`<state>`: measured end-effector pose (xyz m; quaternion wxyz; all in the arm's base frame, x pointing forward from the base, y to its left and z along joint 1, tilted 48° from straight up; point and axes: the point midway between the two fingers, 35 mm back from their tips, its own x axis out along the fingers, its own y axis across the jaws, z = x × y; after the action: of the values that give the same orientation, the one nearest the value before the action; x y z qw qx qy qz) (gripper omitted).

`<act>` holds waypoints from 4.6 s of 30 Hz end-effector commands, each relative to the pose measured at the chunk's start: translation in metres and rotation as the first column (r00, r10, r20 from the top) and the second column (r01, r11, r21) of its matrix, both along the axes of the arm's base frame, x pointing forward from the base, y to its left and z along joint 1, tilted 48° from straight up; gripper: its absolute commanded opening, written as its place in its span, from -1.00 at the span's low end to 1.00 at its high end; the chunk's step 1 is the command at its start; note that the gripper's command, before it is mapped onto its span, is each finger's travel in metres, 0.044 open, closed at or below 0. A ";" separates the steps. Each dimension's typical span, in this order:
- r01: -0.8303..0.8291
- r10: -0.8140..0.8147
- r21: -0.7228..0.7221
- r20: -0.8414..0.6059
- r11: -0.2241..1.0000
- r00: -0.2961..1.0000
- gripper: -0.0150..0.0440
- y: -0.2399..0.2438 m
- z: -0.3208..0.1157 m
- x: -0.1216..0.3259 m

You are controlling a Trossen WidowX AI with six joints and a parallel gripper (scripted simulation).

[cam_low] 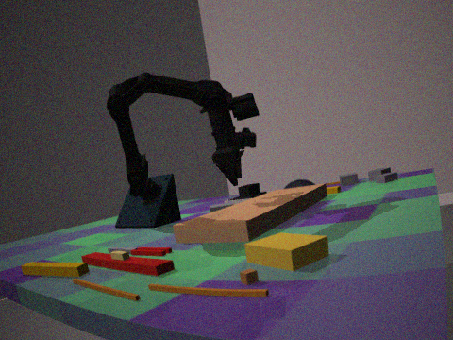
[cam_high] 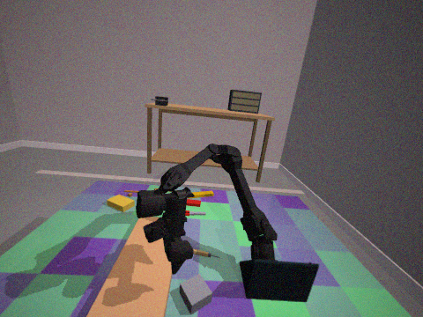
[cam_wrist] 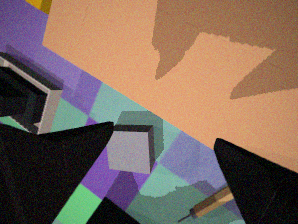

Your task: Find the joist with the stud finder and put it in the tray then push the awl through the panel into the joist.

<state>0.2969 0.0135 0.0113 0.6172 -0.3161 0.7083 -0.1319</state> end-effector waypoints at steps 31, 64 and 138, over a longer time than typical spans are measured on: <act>0.509 -0.448 -0.108 0.345 0.854 0.825 1.00 -0.126 0.064 -0.074; 0.510 -0.447 -0.112 0.346 0.853 0.825 0.73 -0.155 0.038 -0.078; 0.029 0.050 0.490 -0.148 0.871 0.988 -0.49 -0.005 0.048 -0.015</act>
<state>0.2720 0.0001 0.0643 0.6164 -0.1606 0.7705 0.0230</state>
